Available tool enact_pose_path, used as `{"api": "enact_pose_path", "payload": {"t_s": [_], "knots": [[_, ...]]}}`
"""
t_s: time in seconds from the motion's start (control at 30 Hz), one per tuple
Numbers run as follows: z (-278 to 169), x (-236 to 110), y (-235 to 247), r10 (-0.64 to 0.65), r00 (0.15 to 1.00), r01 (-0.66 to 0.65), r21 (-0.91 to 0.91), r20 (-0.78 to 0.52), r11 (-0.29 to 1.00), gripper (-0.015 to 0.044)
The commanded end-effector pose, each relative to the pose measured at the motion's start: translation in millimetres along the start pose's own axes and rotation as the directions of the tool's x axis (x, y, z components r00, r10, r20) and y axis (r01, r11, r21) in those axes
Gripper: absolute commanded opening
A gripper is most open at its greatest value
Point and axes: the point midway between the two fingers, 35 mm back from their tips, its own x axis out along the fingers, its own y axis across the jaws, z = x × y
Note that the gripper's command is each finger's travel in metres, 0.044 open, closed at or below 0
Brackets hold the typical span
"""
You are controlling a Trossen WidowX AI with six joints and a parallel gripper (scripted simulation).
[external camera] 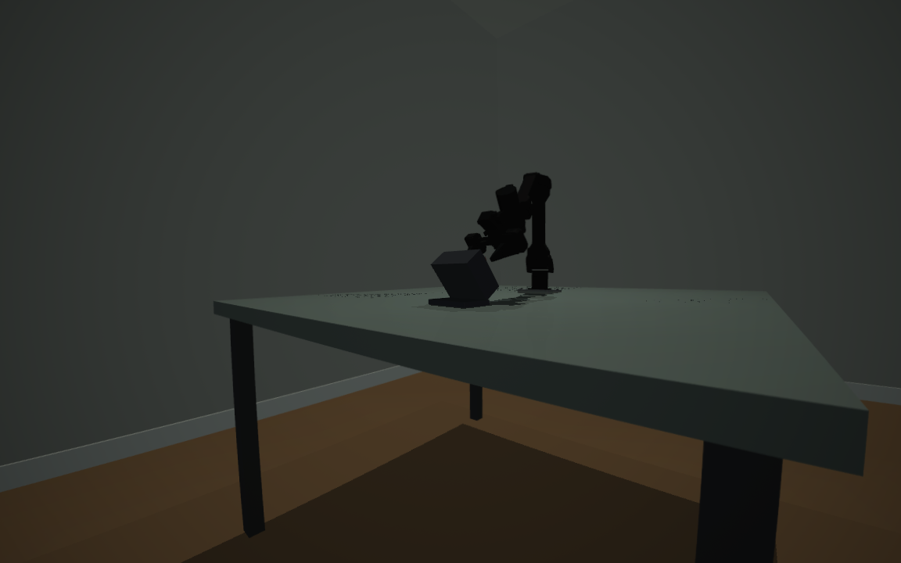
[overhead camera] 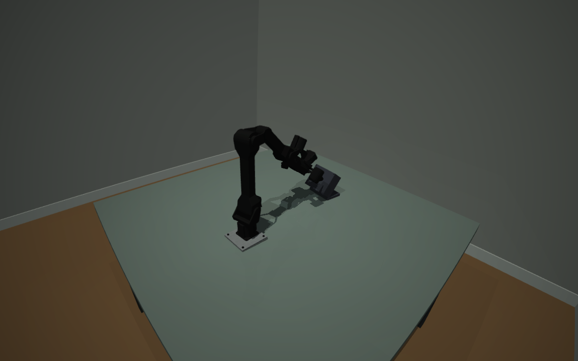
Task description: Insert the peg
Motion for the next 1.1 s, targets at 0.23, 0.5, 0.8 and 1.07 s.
{"api": "enact_pose_path", "payload": {"t_s": [0.23, 0.5, 0.8, 1.07], "knots": [[2, -14, 1, -0.002, 1.000, 0.002, 0.004, 0.002, 1.000, 0.0440], [2, -24, 1, -0.001, 1.000, 0.001, 0.003, 0.002, 1.000, 0.0440], [3, -35, 2, 0.000, 1.000, 0.000, 0.002, 0.002, 1.000, 0.0440], [3, -45, 2, 0.001, 1.000, -0.001, 0.001, 0.002, 1.000, 0.0440]]}}
